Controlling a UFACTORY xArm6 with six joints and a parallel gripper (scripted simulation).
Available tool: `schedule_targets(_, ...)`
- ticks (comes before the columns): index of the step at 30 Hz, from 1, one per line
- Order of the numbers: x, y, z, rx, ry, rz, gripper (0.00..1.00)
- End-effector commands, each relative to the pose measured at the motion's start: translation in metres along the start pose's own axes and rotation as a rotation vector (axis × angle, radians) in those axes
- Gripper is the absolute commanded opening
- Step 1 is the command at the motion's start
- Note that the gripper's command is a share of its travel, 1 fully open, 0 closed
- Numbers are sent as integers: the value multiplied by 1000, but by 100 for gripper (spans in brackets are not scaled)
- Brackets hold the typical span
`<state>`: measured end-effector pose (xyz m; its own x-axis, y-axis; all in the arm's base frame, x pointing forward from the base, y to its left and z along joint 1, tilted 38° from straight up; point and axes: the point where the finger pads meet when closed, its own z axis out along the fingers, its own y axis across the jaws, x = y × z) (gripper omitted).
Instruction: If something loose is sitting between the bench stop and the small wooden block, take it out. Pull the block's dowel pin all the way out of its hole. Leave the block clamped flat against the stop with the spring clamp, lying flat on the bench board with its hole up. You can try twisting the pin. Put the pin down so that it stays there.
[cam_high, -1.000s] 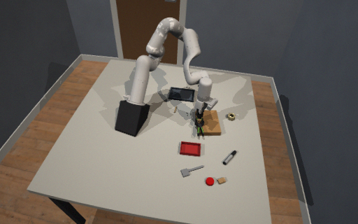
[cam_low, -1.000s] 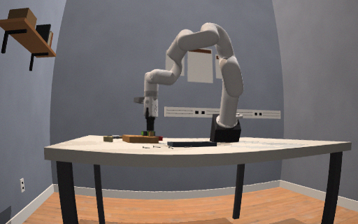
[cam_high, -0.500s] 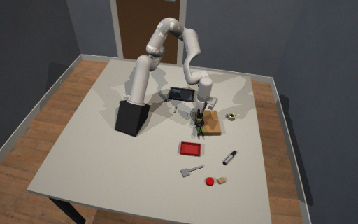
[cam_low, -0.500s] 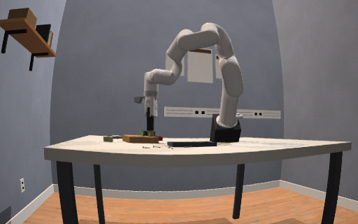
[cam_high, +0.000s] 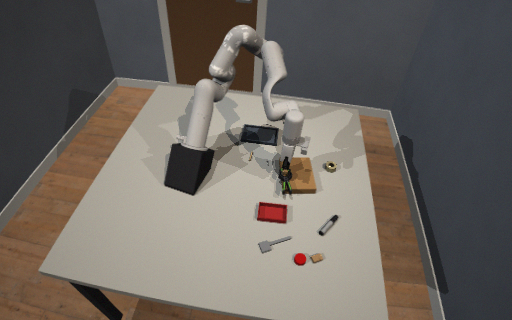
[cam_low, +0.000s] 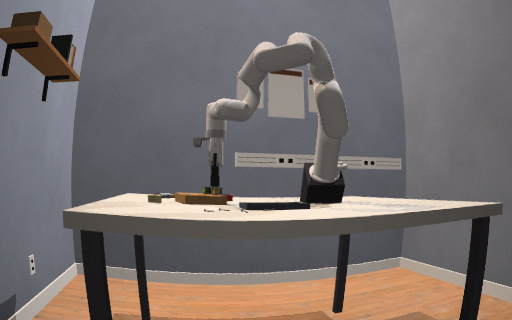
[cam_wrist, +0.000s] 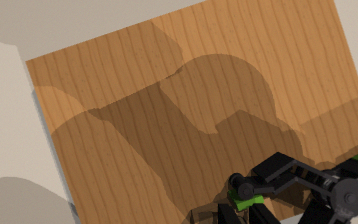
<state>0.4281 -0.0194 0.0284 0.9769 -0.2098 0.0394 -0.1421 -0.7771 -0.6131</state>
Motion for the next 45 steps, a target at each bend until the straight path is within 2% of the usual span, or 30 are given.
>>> schedule_targets(1,1,0,-1,0,4,-60,0)
schedule_targets(45,1,0,-2,-1,4,-723,0)
